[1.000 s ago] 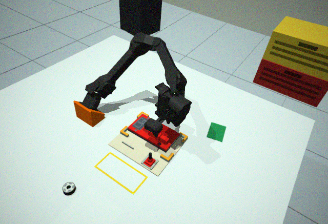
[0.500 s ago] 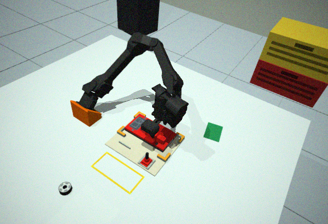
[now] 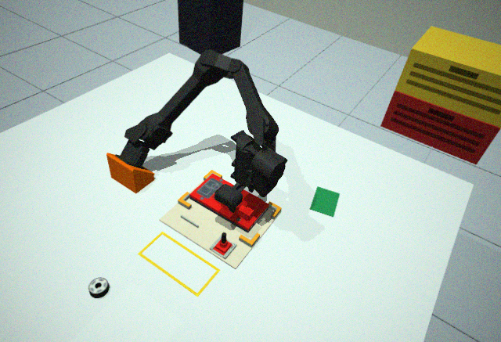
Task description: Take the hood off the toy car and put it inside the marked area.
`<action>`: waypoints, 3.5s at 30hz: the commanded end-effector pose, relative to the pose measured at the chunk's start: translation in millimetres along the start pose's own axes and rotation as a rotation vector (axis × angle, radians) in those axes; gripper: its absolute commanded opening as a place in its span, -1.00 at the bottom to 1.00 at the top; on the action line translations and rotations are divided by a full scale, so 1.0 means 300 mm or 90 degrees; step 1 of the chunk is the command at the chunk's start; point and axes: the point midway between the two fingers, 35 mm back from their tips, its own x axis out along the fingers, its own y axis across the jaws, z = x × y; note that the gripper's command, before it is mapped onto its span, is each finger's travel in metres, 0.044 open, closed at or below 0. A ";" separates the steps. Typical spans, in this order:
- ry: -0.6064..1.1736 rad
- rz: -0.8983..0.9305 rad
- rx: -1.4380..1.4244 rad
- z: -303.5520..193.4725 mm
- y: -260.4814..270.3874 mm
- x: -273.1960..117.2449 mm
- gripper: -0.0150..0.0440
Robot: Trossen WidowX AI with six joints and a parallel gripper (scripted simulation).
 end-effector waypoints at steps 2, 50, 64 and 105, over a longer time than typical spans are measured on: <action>0.002 0.004 0.005 -0.005 0.001 0.013 1.00; 0.000 0.000 0.000 0.001 -0.001 -0.010 -0.49; 0.000 0.000 0.001 0.001 -0.001 -0.040 -0.49; 0.002 -0.016 0.035 0.003 -0.298 -0.208 -0.49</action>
